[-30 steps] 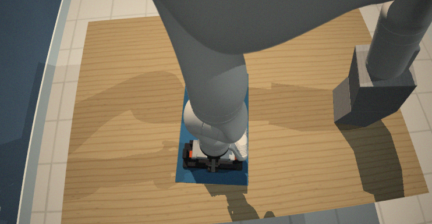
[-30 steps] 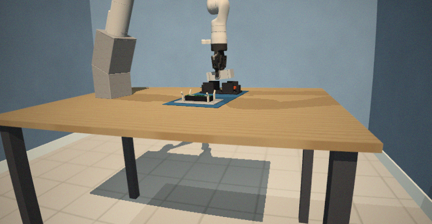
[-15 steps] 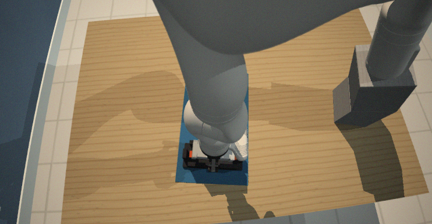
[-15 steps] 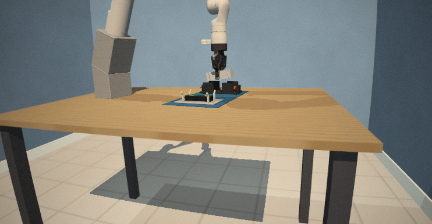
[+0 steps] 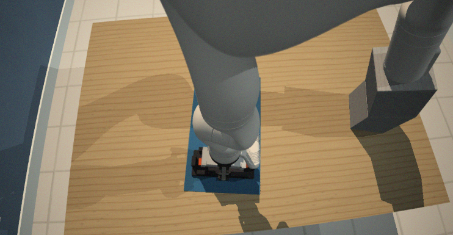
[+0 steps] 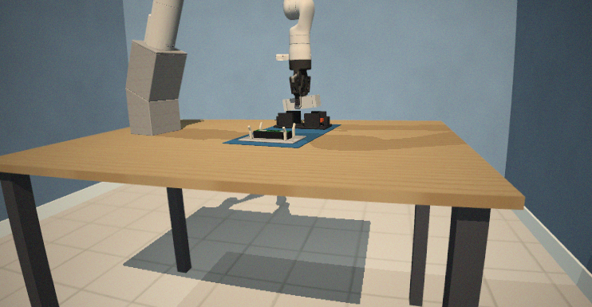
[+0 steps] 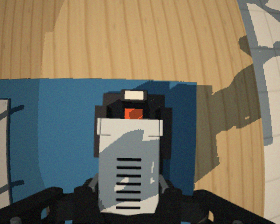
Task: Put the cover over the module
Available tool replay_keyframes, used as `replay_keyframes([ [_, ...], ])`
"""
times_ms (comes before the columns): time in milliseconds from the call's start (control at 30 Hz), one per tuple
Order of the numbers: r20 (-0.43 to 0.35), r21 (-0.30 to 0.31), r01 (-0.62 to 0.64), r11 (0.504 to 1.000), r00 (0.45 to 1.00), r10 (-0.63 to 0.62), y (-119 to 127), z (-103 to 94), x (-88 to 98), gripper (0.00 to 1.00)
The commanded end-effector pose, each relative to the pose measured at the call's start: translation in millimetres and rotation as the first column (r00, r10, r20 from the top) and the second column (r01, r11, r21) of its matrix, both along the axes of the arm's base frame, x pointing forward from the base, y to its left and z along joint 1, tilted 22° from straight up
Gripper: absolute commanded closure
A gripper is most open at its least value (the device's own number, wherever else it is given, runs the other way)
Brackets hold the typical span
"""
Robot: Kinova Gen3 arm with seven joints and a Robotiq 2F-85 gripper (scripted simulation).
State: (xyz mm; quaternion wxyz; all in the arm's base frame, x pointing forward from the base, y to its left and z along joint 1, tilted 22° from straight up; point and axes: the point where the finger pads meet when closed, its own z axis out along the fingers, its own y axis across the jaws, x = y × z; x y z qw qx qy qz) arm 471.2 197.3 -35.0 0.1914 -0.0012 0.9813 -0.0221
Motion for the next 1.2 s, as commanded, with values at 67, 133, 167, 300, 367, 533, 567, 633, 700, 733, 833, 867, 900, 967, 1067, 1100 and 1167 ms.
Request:
replay_keyframes([
  [67, 0.001, 0.001, 0.0, 1.0, 1.0, 0.0, 0.5, 0.7, 0.3, 1.0],
  [133, 0.001, 0.001, 0.0, 1.0, 1.0, 0.0, 0.5, 0.7, 0.3, 1.0],
  [167, 0.001, 0.001, 0.0, 1.0, 1.0, 0.0, 0.5, 0.7, 0.3, 1.0],
  [300, 0.001, 0.001, 0.0, 1.0, 1.0, 0.0, 0.5, 0.7, 0.3, 1.0],
  [367, 0.001, 0.001, 0.0, 1.0, 1.0, 0.0, 0.5, 0.7, 0.3, 1.0],
  [533, 0.001, 0.001, 0.0, 1.0, 1.0, 0.0, 0.5, 0.7, 0.3, 1.0],
  [567, 0.001, 0.001, 0.0, 1.0, 1.0, 0.0, 0.5, 0.7, 0.3, 1.0],
  [633, 0.001, 0.001, 0.0, 1.0, 1.0, 0.0, 0.7, 6.2, -2.0, 1.0],
  [700, 0.001, 0.001, 0.0, 1.0, 1.0, 0.0, 0.9, 11.8, -4.3, 1.0],
  [733, 0.001, 0.001, 0.0, 1.0, 1.0, 0.0, 1.0, 14.6, -5.5, 1.0],
  [833, 0.001, 0.001, 0.0, 1.0, 1.0, 0.0, 1.3, 22.9, -8.9, 1.0],
  [867, 0.001, 0.001, 0.0, 1.0, 1.0, 0.0, 1.4, 25.6, -10.0, 1.0],
  [900, 0.001, 0.001, 0.0, 1.0, 1.0, 0.0, 1.5, 28.4, -11.2, 1.0],
  [967, 0.001, 0.001, 0.0, 1.0, 1.0, 0.0, 1.5, 28.4, -11.2, 1.0],
  [1067, 0.001, 0.001, 0.0, 1.0, 1.0, 0.0, 1.5, 28.4, -11.2, 1.0],
  [1100, 0.001, 0.001, 0.0, 1.0, 1.0, 0.0, 1.5, 28.4, -11.2, 1.0],
  [1167, -0.001, -0.001, 0.0, 1.0, 1.0, 0.0, 1.0, 29.6, -12.9, 1.0],
])
